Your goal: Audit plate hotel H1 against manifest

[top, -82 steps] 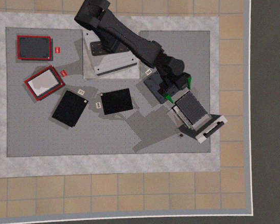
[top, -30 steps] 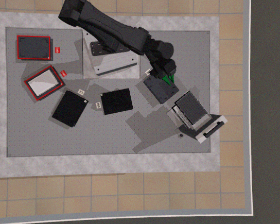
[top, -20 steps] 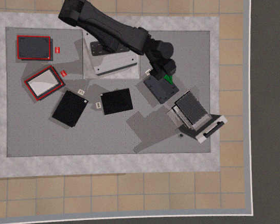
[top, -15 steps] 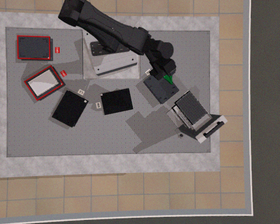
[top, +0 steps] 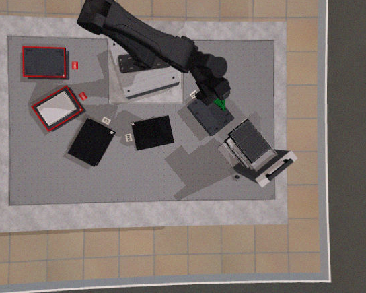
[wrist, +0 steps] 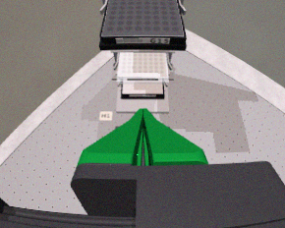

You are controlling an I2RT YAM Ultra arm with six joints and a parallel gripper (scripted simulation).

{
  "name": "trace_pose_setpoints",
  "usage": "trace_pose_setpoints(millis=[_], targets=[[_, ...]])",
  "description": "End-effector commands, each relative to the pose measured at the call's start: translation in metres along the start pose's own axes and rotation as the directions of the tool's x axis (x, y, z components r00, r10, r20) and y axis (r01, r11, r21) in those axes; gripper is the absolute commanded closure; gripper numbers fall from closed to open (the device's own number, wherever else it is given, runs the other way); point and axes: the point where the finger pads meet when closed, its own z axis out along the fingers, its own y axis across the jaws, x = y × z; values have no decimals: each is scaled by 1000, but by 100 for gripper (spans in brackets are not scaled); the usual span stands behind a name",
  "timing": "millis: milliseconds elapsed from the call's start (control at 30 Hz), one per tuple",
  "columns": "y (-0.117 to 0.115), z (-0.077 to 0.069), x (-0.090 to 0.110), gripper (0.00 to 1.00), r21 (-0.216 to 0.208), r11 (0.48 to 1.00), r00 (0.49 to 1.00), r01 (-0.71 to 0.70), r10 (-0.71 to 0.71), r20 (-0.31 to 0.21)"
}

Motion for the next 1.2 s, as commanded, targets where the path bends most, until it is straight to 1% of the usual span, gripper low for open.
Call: trace_pose_setpoints(millis=[0,1167], targets=[[1,-1,-11,100,-4,1000,1000,-11,11,28],[0,17,-22,100,-4,1000,1000,-11,11,29]])
